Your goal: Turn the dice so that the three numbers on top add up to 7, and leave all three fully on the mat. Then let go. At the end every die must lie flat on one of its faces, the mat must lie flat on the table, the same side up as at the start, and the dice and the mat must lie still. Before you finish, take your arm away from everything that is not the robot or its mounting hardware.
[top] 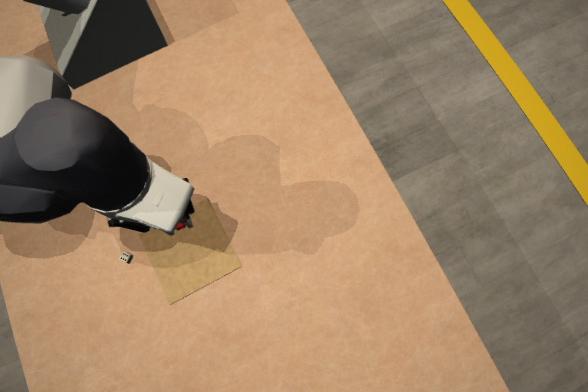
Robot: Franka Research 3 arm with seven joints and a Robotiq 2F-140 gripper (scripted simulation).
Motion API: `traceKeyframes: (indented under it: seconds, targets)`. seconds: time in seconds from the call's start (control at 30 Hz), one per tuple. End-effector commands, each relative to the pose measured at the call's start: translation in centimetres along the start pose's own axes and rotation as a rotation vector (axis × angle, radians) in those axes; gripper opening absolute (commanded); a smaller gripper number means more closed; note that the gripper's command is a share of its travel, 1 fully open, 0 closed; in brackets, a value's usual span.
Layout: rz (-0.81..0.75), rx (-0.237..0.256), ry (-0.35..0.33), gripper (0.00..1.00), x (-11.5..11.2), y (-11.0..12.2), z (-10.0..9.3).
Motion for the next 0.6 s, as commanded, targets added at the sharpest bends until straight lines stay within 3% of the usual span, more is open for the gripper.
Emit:
traceKeyframes:
  seconds: [0.0, 0.33, 0.57]
  targets:
    - [0.005, 0.001, 0.003, 0.19, 0.1, -0.1, 0.0]
    - [0.005, 0.001, 0.003, 0.19, 0.1, -0.1, -1.7]
    - [0.005, 0.001, 0.003, 0.19, 0.1, -0.1, -5.3]
Point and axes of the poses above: the point where the finger pads meet when closed, its own z axis out along the fingers, its own y axis across the jaws, x = y × z, the point moved 6 cm from there along -z, back along the fingers, and after that the axes turned 11 degrees about z, right-handed, at the moved point
